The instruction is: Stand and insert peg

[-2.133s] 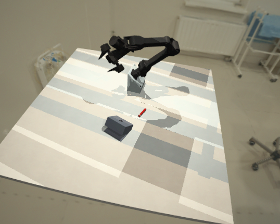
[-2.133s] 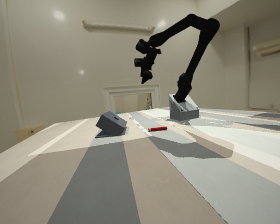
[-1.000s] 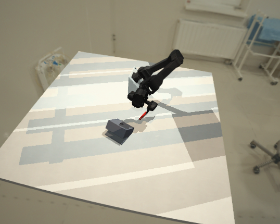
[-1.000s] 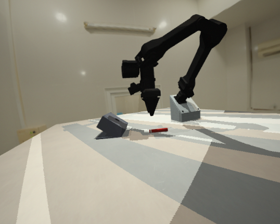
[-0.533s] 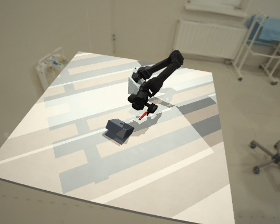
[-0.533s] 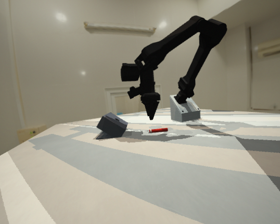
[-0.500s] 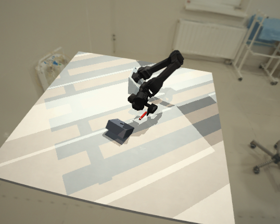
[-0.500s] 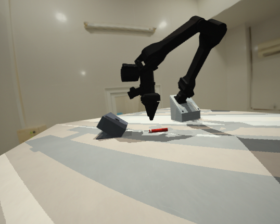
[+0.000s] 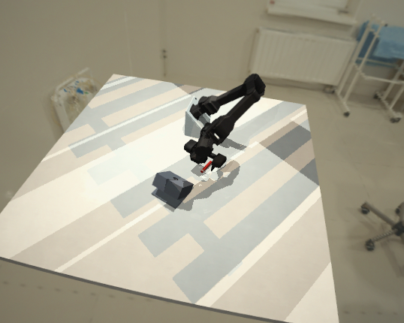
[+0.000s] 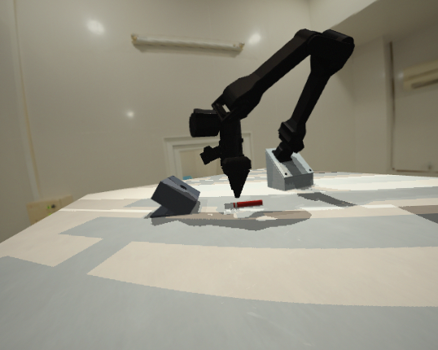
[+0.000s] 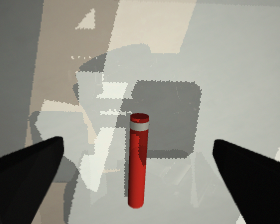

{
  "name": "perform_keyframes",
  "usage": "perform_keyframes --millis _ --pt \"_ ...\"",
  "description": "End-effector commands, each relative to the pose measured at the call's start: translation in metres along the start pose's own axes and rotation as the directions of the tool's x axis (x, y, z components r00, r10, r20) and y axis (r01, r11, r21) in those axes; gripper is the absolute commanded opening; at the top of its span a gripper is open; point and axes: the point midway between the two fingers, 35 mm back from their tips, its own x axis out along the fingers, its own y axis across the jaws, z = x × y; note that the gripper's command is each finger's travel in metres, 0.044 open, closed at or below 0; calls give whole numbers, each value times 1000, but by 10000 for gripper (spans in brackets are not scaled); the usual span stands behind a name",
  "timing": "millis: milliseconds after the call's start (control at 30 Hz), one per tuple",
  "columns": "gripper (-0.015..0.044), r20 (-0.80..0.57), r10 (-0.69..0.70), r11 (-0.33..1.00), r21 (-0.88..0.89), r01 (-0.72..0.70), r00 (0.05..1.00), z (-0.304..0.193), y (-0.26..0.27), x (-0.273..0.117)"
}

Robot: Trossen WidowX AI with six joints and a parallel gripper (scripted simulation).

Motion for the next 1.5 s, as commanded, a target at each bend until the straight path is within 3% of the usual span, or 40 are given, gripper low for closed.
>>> perform_keyframes --millis 0,633,1067,1333,1467 --pt "440 -6 -1 1000 8 1 1000 -2 -2 7" --pt "440 -9 6 1000 7 -6 1000 -6 -1 35" --pt "110 -9 6 1000 7 -6 1000 -6 -1 35" --pt "110 -9 6 1000 7 -6 1000 -6 -1 35" --pt "83 -9 6 1000 7 -6 1000 -6 -1 35"
